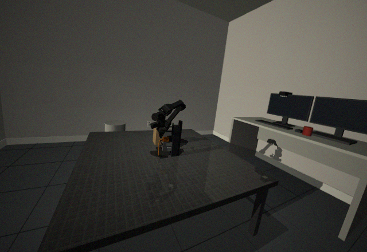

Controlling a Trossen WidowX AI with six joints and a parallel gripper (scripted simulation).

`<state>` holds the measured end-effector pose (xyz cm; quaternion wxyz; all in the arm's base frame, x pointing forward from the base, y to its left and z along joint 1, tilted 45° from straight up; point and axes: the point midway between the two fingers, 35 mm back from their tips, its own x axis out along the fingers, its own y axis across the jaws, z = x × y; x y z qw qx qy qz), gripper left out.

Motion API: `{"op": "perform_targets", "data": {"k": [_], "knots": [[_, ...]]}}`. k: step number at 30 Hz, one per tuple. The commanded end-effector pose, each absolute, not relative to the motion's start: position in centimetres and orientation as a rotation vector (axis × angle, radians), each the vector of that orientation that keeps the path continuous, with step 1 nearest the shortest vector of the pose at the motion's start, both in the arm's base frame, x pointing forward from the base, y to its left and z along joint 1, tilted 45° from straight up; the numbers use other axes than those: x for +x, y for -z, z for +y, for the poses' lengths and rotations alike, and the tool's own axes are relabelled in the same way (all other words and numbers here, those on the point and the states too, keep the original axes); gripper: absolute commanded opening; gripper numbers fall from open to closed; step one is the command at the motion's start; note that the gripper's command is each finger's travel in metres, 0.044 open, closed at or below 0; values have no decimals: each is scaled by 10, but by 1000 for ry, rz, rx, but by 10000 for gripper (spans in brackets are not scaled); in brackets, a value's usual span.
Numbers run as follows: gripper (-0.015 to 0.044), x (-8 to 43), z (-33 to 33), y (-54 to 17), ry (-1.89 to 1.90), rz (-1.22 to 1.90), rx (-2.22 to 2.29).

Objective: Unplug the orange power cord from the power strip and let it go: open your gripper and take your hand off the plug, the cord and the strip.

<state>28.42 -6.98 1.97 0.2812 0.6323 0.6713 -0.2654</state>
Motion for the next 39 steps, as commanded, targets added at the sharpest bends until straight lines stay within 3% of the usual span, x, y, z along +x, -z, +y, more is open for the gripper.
{"op": "perform_targets", "data": {"k": [1,35,39], "knots": [[160,284,-66,-24,716,1801,1695],[160,281,-35,-38,714,1803,1696],[55,281,-36,-39,713,1803,1690]]}}
